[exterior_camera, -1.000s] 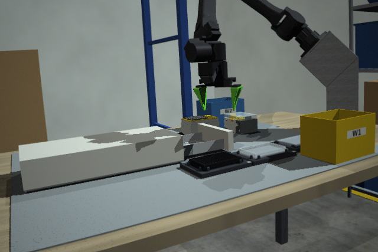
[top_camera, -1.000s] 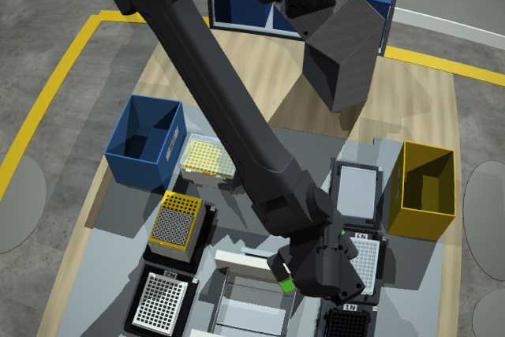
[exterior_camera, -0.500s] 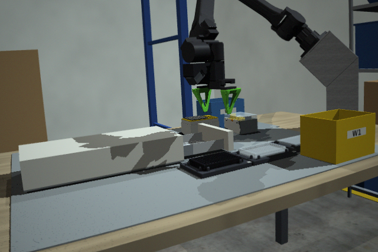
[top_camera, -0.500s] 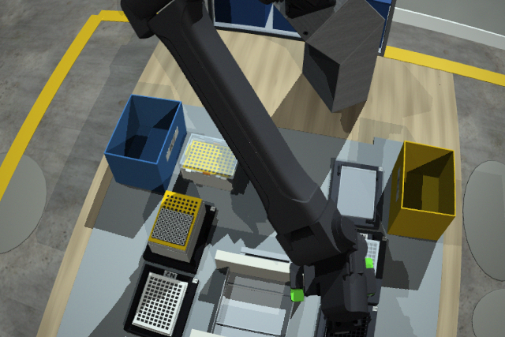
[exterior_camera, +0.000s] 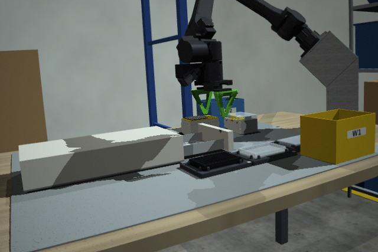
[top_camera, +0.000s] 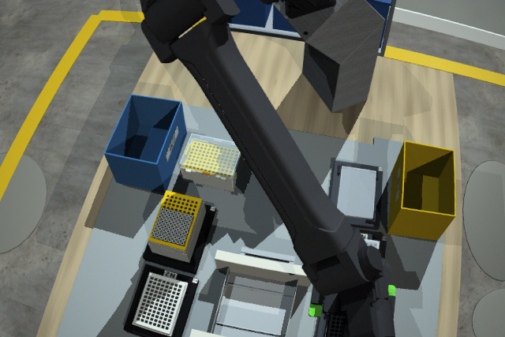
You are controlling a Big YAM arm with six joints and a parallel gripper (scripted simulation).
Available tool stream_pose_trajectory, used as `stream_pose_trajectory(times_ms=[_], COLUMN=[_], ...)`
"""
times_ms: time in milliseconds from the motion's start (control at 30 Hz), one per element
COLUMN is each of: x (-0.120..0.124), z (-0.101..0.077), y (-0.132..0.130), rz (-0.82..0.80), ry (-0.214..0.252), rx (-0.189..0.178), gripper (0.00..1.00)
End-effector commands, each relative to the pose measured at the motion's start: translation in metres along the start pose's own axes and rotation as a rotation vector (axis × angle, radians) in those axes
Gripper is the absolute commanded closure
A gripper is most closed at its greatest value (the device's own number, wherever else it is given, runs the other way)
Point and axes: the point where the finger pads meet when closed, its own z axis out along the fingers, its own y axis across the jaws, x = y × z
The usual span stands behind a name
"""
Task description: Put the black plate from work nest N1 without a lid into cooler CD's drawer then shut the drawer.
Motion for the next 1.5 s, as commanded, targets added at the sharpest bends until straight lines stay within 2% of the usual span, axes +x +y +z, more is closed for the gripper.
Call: stream_pose_trajectory(times_ms=[0, 200, 267, 300, 367, 400, 433, 500, 533, 567, 633, 700, 933, 1100, 1233, 1333, 1467], x=[-0.02, -0.036, -0.036, -0.022, -0.022, -0.037, -0.048, -0.049, -0.037, -0.037, -0.035, -0.032, -0.034, -0.038, -0.04, -0.038, -0.04], z=[-0.019, -0.02, -0.02, -0.017, -0.017, -0.016, -0.024, -0.026, -0.016, -0.016, 0.0, 0.008, 0.005, 0.019, 0.014, 0.028, 0.032], y=[0.026, 0.044, 0.044, 0.043, 0.043, 0.028, 0.024, 0.023, 0.028, 0.028, 0.023, 0.024, 0.035, 0.023, 0.035, 0.024, 0.023], rz=[0.018, 0.018, 0.018, 0.0, 0.0, 0.032, 0.058, 0.06, 0.032, 0.032, 0.053, 0.041, 0.017, 0.037, 0.023, 0.035, 0.04], ry=[-0.035, -0.036, -0.036, -0.017, -0.017, -0.034, -0.051, -0.053, -0.034, -0.034, -0.022, -0.014, -0.029, -0.022, -0.038, -0.023, -0.025], rx=[-0.016, -0.018, -0.018, -0.013, -0.013, -0.013, -0.017, -0.018, -0.013, -0.013, -0.005, -0.002, -0.013, -0.005, -0.015, -0.005, -0.005], gripper=[0.0, 0.0, 0.0, 0.0, 0.0, 0.0, 0.0, 0.0, 0.0, 0.0, 0.0, 0.0, 0.0, 0.0, 0.0, 0.0, 0.0])
